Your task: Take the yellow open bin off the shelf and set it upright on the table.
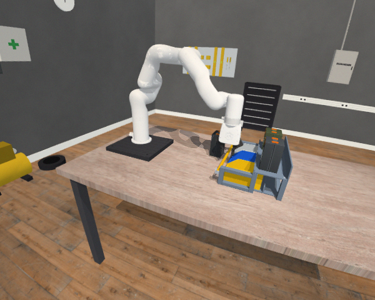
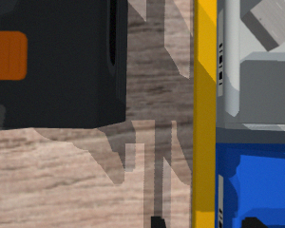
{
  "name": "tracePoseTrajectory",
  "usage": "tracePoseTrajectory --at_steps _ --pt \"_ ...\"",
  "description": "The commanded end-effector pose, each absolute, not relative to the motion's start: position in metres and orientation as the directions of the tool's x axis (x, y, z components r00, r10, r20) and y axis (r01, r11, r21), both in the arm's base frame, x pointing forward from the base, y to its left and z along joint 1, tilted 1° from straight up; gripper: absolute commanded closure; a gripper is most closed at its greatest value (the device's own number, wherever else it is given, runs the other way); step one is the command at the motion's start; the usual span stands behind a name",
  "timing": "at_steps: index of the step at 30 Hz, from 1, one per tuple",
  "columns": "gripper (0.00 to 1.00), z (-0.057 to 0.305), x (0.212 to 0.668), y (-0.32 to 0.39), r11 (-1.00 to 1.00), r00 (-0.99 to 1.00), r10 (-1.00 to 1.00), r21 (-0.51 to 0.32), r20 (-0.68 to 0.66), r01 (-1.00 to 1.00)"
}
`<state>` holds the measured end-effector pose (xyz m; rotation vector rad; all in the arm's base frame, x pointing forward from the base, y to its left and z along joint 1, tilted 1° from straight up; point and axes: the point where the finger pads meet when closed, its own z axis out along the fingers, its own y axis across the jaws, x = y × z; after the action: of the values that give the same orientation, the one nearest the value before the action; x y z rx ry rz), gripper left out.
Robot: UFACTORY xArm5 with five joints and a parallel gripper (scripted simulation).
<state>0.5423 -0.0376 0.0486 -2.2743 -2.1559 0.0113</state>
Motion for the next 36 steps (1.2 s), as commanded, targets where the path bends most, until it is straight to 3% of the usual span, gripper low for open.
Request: tracePoseTrajectory --at_steps 1,3,4,36 --pt "0.52 0.0503 0.5437 -0.0377 -0.053 0.053 0.999 -0.006 0.001 0.999" --pt "0.52 0.0503 0.5437 -0.0377 -0.053 0.053 0.999 -0.006 0.001 0.999" --pt "1.00 0.0503 0.5437 -0.0377 -0.053 0.053 0.999 -0.006 0.000 0.999" --pt "1.00 0.0503 0.5437 -0.0377 -0.053 0.053 0.999 -0.006 0.000 0.999"
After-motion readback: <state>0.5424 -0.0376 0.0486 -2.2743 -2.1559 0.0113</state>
